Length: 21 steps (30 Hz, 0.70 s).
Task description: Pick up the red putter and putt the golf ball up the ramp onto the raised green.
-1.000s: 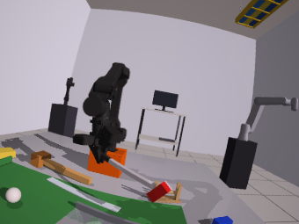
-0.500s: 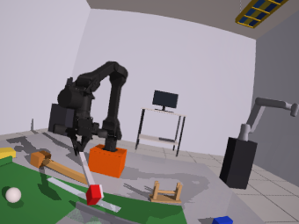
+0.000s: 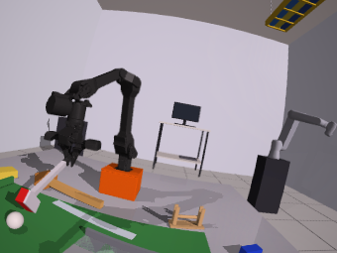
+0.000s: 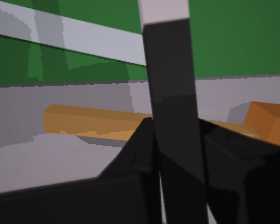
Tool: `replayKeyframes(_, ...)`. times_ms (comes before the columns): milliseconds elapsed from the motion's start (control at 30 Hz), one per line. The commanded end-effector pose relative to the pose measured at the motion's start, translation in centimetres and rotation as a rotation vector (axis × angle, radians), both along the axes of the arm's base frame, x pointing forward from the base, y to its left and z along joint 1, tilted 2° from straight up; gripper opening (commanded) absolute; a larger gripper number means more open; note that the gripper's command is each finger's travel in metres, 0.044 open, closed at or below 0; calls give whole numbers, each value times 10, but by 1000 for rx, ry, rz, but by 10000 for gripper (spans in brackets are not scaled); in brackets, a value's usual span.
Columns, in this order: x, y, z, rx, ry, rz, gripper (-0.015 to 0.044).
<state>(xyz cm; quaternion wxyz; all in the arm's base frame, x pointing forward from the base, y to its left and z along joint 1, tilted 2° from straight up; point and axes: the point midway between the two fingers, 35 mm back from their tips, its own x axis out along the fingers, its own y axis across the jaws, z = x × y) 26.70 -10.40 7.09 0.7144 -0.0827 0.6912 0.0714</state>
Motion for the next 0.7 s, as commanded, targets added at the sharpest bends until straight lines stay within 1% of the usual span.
replayKeyframes(0,-6,-25,4,-18,6,-150,0)
replayKeyframes(167,-17,-47,7,-30,16,-288,0)
replayKeyframes(400,-17,-48,6,-30,16,-294,0)
replayKeyframes(667,-17,-49,-26,-30,16,-294,0)
